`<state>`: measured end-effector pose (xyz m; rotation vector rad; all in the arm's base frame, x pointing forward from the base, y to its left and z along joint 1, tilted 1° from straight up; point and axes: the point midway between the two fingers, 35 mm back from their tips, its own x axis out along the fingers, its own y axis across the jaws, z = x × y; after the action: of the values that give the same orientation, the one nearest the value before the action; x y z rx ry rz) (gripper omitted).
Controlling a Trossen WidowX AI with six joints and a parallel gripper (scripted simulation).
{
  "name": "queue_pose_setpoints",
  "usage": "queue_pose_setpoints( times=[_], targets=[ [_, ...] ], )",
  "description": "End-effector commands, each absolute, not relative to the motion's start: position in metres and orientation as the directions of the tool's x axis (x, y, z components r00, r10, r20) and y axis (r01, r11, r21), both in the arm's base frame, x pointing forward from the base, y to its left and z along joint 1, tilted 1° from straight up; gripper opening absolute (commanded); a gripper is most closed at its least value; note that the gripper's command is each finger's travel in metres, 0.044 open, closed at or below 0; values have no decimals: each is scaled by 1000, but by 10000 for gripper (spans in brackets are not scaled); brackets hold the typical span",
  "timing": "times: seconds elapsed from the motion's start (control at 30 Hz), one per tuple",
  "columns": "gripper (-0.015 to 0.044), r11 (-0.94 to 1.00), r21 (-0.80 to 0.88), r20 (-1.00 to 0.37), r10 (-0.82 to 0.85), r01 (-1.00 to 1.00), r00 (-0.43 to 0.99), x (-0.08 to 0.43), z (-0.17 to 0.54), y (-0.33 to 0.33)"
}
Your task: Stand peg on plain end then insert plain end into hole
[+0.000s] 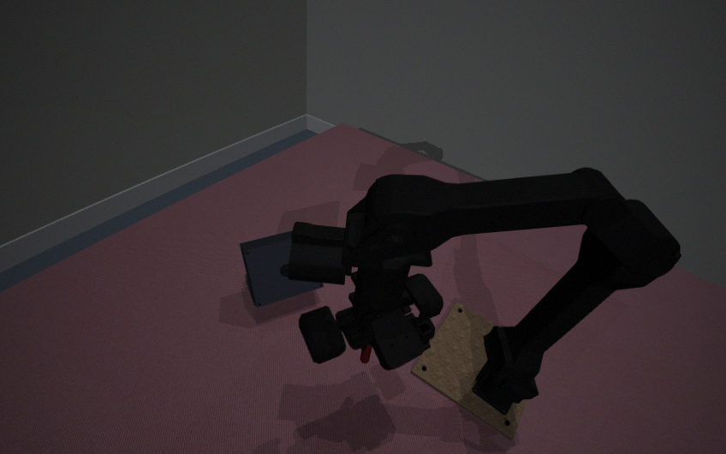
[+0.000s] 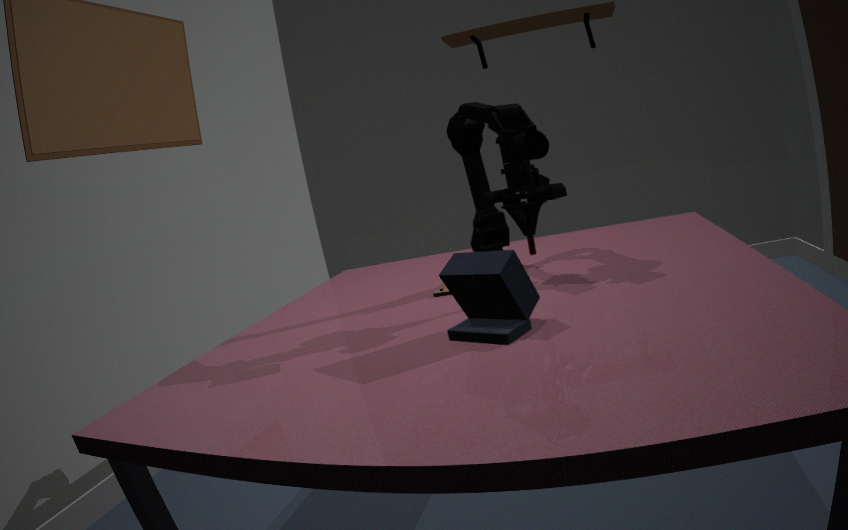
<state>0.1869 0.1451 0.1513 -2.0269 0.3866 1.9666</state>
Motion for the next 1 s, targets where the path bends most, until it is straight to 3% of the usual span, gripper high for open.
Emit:
queue_pose_setpoints(
  times=[0.0,0.97],
  targets=[
    [0,-932,-22,-997,-4,-361,71,192,152,146],
    [0,-976,76,-934,-142,-206,329,225,142,149]
  ],
)
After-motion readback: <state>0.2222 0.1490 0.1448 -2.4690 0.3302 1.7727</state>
